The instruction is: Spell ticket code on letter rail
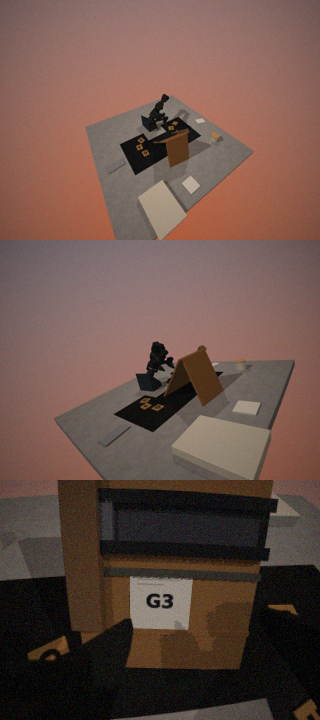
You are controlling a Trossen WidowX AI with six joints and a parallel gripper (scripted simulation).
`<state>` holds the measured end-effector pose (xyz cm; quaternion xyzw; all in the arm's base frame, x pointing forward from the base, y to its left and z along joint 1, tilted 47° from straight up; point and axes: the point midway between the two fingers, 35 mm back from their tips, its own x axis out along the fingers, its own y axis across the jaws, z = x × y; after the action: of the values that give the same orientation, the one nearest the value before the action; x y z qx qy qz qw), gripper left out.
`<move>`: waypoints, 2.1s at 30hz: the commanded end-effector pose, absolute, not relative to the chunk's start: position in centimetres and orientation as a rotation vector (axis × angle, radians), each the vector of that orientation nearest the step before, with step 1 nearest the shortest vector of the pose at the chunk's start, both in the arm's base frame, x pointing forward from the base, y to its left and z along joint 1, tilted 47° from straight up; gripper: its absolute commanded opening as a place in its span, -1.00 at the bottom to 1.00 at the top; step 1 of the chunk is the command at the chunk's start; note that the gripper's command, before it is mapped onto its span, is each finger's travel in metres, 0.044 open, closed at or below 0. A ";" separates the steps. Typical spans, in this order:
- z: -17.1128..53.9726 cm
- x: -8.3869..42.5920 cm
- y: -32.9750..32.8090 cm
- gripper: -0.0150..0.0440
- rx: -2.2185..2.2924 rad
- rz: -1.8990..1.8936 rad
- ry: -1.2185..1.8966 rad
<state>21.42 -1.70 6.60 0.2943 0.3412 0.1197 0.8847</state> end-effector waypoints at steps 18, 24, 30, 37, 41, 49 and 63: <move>10.4 23.4 -3.7 1.00 0.270 0.454 0.716; 13.8 25.5 -5.7 1.00 -0.064 0.669 0.651; 16.7 27.4 -7.7 1.00 -0.356 0.863 0.526; 18.6 28.7 -9.1 1.00 -0.532 0.982 0.411; 19.6 29.3 -9.9 1.00 -0.633 1.041 0.333; 19.8 29.4 -10.1 1.00 -0.696 1.064 0.291; 19.8 29.4 -10.1 1.00 -0.696 1.064 0.291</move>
<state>29.30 -9.98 19.67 -0.3196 0.1435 0.4919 0.7970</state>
